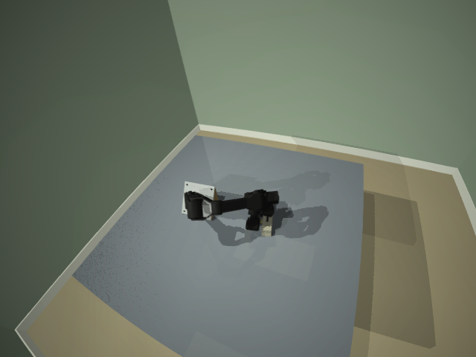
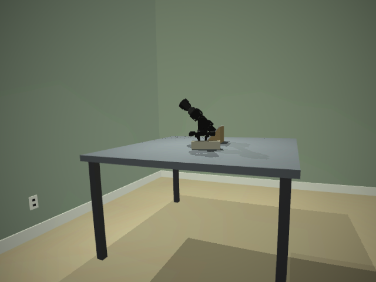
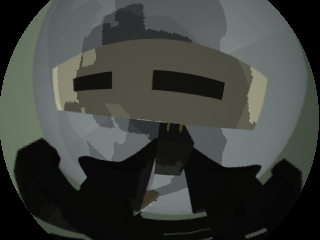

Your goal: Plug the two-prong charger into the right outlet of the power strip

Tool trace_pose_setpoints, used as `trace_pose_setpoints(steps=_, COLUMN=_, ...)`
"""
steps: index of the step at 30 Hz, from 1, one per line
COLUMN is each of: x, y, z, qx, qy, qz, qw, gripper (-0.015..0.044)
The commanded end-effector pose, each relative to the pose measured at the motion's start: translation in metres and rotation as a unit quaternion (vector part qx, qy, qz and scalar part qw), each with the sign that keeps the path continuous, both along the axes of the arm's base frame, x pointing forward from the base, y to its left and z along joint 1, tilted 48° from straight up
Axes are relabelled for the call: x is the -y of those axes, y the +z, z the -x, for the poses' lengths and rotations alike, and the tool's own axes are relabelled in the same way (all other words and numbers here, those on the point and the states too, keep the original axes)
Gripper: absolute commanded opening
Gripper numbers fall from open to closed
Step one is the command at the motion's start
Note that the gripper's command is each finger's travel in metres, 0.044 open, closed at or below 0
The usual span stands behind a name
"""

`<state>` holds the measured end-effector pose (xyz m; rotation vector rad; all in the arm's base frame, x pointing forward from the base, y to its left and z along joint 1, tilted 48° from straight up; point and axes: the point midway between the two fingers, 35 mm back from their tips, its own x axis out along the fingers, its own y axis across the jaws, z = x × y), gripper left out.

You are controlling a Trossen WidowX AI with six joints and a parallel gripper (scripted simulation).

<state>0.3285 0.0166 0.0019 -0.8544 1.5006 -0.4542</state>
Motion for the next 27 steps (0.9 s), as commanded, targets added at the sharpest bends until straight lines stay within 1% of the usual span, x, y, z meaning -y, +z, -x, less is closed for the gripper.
trace_pose_setpoints(steps=1, x=-0.0002, y=0.0009, z=-0.0014, qx=-0.002, qy=0.003, qz=0.001, qw=1.0, gripper=0.0)
trace_pose_setpoints(steps=27, x=-0.001, y=0.0004, z=-0.0045, qx=-0.001, qy=0.003, qz=0.001, qw=1.0, gripper=0.0)
